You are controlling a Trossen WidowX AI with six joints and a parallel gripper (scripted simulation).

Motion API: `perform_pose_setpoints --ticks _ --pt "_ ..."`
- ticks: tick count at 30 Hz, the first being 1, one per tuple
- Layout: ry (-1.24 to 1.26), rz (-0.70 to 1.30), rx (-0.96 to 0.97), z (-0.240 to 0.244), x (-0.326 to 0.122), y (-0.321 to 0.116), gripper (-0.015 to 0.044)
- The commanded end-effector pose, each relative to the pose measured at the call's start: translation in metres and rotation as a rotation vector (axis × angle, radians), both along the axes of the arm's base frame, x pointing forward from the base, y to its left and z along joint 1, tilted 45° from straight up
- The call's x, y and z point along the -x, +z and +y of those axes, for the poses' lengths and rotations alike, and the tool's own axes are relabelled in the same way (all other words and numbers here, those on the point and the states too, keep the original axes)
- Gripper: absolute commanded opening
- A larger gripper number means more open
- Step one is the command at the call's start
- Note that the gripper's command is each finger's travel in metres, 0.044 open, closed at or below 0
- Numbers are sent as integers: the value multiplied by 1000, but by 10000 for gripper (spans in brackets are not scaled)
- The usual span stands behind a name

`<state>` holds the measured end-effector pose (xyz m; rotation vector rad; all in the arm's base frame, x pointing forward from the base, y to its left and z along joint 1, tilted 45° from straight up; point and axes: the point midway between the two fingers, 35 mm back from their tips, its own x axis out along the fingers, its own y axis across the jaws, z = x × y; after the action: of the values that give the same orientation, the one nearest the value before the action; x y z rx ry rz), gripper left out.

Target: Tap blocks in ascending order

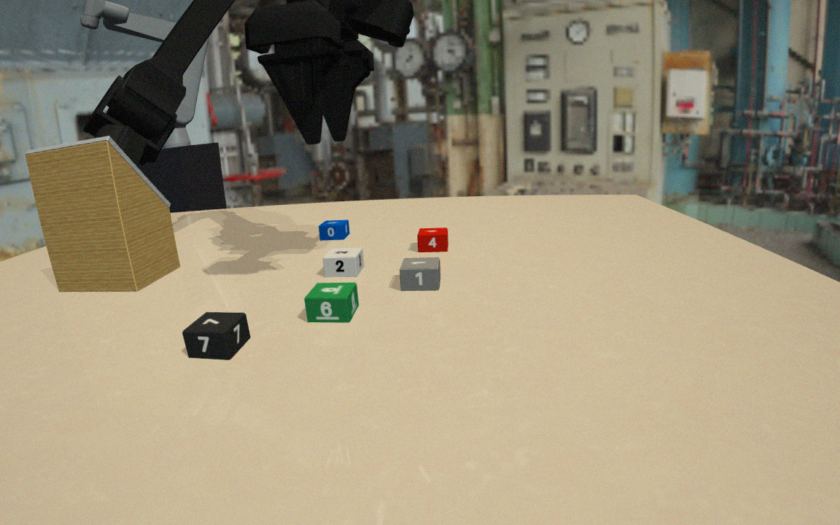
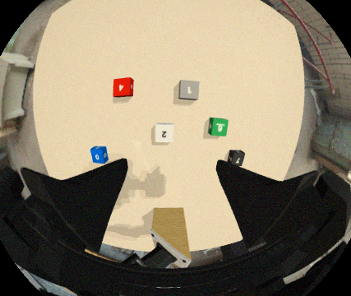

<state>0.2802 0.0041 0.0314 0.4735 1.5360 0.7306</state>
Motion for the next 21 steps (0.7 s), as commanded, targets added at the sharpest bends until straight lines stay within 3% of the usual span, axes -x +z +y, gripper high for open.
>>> perform_pose_setpoints --ticks 1,8,21 --pt "-5 2 -5 1 0 1 400" --pt "-5 2 -5 3 1 3 400" --pt "-5 7 -12 96 68 102 400"
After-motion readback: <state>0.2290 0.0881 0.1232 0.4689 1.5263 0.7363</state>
